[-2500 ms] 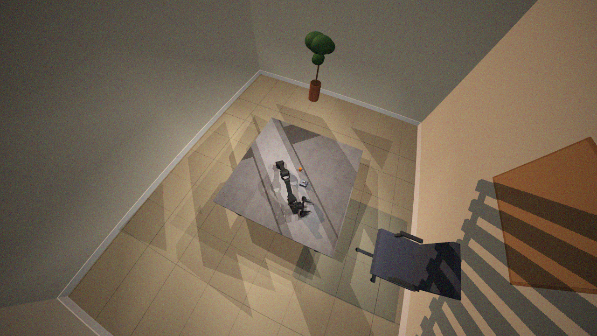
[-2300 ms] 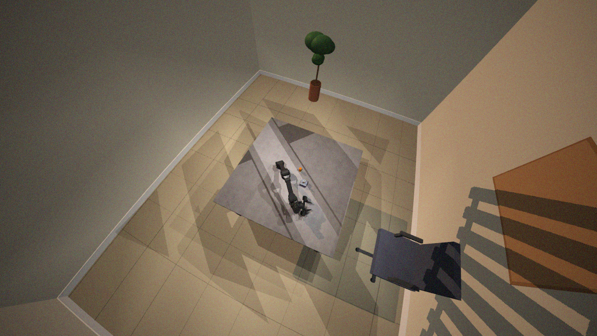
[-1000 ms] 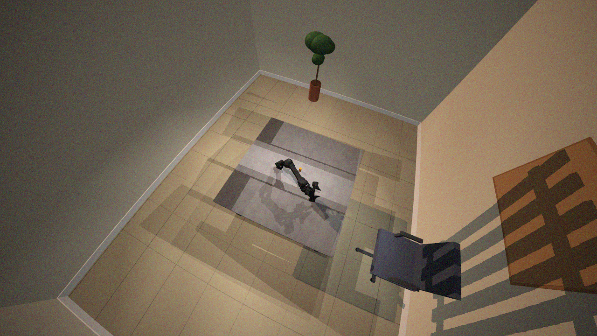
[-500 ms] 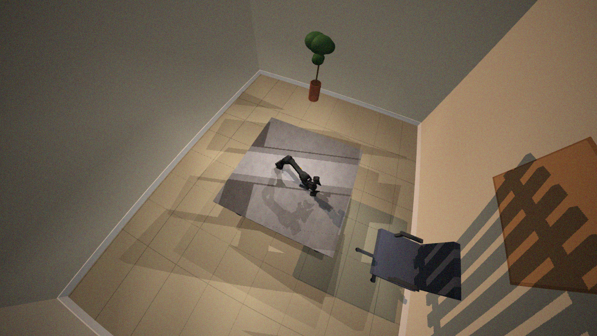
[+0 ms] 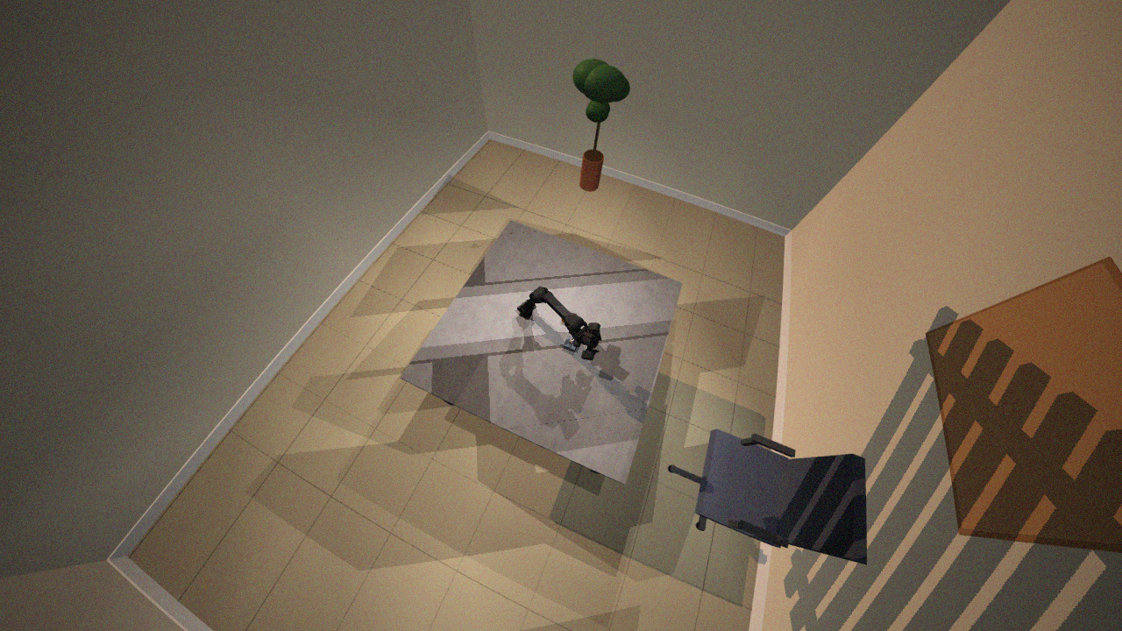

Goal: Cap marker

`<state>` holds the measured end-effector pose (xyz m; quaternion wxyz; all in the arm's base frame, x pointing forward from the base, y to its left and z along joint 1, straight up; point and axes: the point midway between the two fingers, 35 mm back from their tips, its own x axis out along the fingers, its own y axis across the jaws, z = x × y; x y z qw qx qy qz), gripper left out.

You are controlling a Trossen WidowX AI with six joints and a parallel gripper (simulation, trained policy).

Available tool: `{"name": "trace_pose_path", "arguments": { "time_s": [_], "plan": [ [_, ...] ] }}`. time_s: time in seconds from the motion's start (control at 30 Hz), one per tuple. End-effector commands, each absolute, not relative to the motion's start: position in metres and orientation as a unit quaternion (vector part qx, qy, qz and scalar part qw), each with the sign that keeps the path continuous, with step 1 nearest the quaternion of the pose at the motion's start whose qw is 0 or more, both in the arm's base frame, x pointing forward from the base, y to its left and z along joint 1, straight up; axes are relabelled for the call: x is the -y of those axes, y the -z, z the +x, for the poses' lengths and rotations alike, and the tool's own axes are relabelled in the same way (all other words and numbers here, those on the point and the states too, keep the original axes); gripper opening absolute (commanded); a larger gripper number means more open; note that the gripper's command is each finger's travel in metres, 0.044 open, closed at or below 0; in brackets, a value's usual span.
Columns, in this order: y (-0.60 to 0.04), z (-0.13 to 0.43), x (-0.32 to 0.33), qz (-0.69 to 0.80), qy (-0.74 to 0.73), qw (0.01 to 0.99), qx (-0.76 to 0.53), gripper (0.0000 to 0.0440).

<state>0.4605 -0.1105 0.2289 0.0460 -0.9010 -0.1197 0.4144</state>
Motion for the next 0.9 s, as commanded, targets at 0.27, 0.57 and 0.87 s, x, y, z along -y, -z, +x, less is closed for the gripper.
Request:
{"name": "trace_pose_path", "arguments": {
  "time_s": [0.27,0.57,0.87],
  "plan": [
    [-0.224,0.439,0.086,-0.880,-0.460,0.027,0.118,0.0303],
    [-0.217,0.423,0.070,-0.860,-0.496,0.015,0.117,0.0310],
    [-0.210,0.406,0.056,-0.839,-0.531,0.002,0.117,0.0316]
  ]
}}
